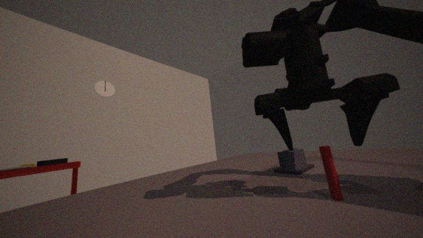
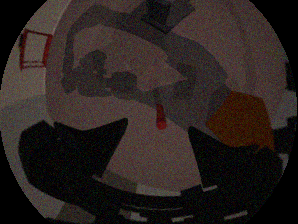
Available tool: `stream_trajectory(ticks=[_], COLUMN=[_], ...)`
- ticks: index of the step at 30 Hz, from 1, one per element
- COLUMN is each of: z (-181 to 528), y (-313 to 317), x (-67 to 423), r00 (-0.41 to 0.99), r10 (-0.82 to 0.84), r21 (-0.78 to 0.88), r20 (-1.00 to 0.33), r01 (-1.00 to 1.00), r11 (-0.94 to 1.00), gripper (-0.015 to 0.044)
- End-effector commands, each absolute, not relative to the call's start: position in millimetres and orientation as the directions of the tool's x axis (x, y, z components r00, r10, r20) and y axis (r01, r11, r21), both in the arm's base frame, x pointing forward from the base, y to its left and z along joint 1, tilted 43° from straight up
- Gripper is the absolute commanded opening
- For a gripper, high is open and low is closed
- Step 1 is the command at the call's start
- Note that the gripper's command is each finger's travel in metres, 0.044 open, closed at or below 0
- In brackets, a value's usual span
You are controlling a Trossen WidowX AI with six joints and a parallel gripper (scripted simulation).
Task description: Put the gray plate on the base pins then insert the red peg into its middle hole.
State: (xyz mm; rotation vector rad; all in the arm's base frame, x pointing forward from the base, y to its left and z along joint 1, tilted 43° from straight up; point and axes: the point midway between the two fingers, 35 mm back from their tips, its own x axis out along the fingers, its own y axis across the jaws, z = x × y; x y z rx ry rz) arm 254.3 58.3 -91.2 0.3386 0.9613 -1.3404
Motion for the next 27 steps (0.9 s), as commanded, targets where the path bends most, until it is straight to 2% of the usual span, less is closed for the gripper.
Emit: stream_trajectory(ticks=[1,20,27], z=[-96.6,-116.5,-116.5], y=[51.7,31.6,31.6], x=[252.4,249.0,249.0], r00=[-0.071,-0.071,-0.071], r10=[-0.67,-0.672,-0.672], r21=[-0.316,-0.316,-0.316], r20=[-0.739,-0.737,-0.737], r01=[0.915,0.915,0.915], r11=[0.251,0.25,0.25], gripper=[0.044,0.044,0.0256])
